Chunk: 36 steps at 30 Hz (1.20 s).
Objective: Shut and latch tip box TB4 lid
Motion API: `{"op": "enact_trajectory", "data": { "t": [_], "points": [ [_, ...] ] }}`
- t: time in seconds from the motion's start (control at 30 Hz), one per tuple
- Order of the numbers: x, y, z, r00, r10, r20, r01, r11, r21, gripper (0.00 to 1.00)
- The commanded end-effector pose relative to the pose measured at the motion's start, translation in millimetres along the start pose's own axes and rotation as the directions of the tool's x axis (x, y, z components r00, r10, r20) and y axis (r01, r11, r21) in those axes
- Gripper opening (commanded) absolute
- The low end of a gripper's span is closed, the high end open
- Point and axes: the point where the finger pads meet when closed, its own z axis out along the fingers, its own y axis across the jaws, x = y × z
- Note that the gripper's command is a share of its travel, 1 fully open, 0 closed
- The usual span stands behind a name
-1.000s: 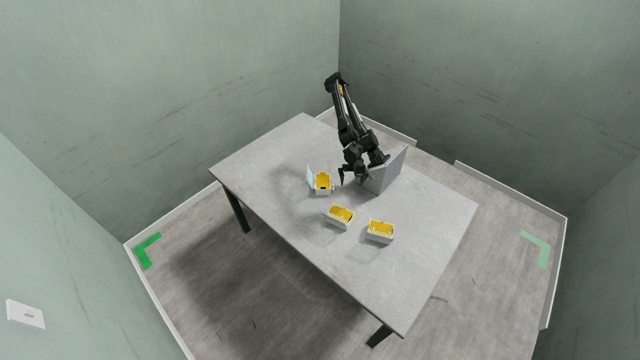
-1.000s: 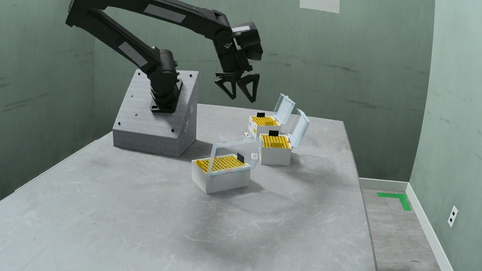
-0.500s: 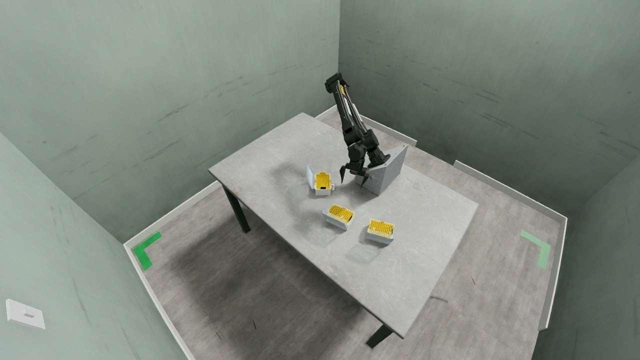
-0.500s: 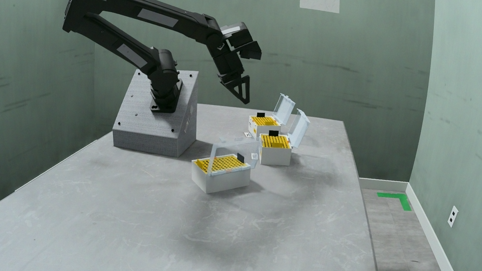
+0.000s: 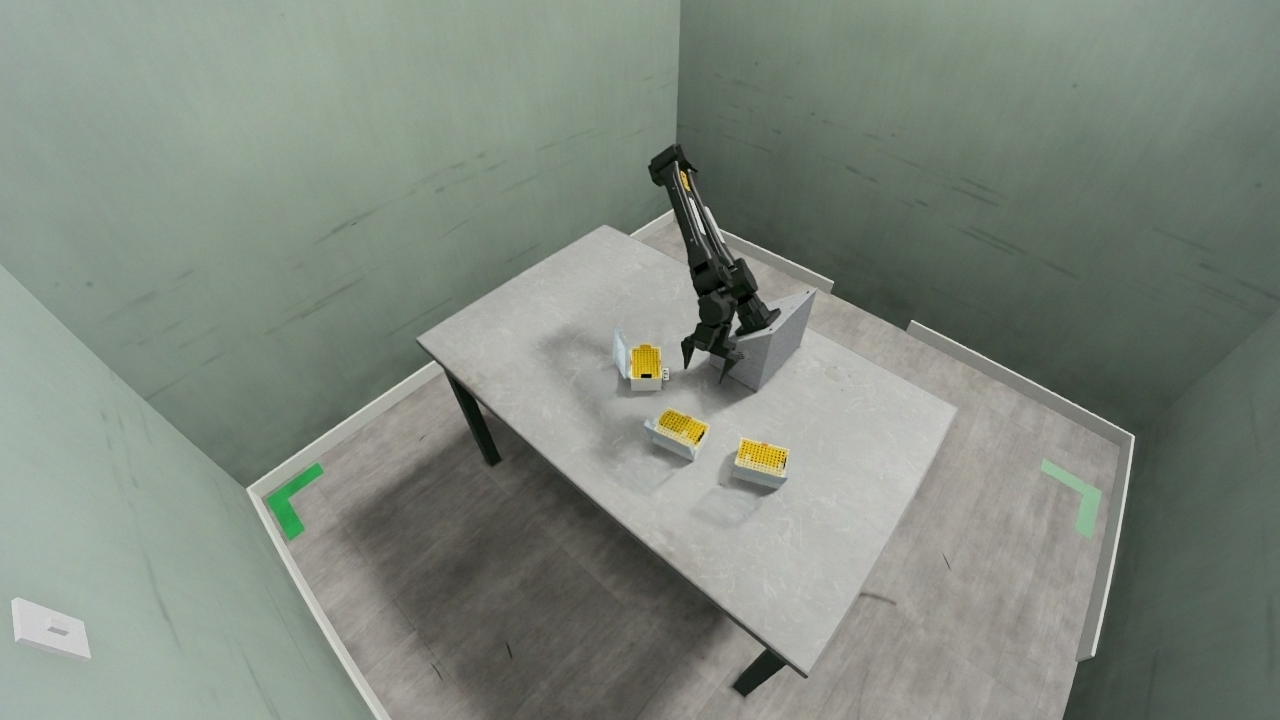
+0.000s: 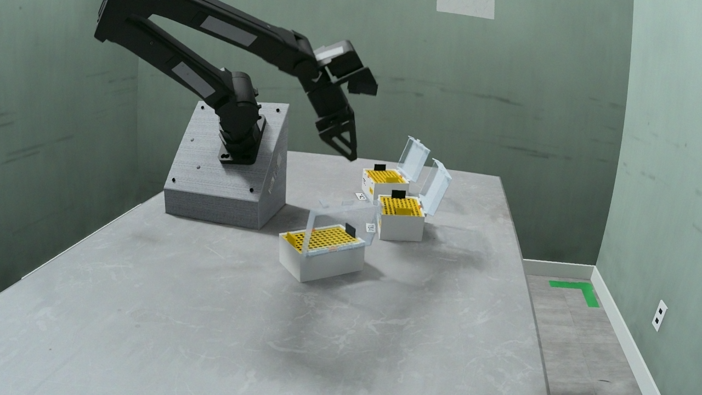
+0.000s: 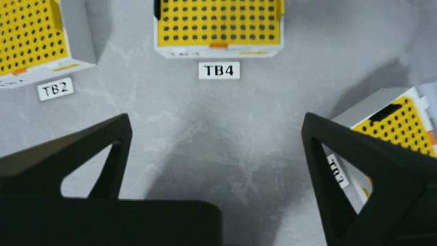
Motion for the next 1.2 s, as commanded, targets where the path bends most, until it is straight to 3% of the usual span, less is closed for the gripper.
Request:
{"op": "enact_trajectory", "data": {
  "t": [0.0,0.77,1.17],
  "points": [
    [5,-1,19.2,1.0,-0.011,0.001,0.011,1.0,0.002,1.0],
    [63,-2,105.9,1.0,-0.018,-0.006,0.018,1.0,0.0,1.0],
    [56,-2,105.8,1.0,-0.013,0.008,0.013,1.0,0.003,1.0]
  ]
}}
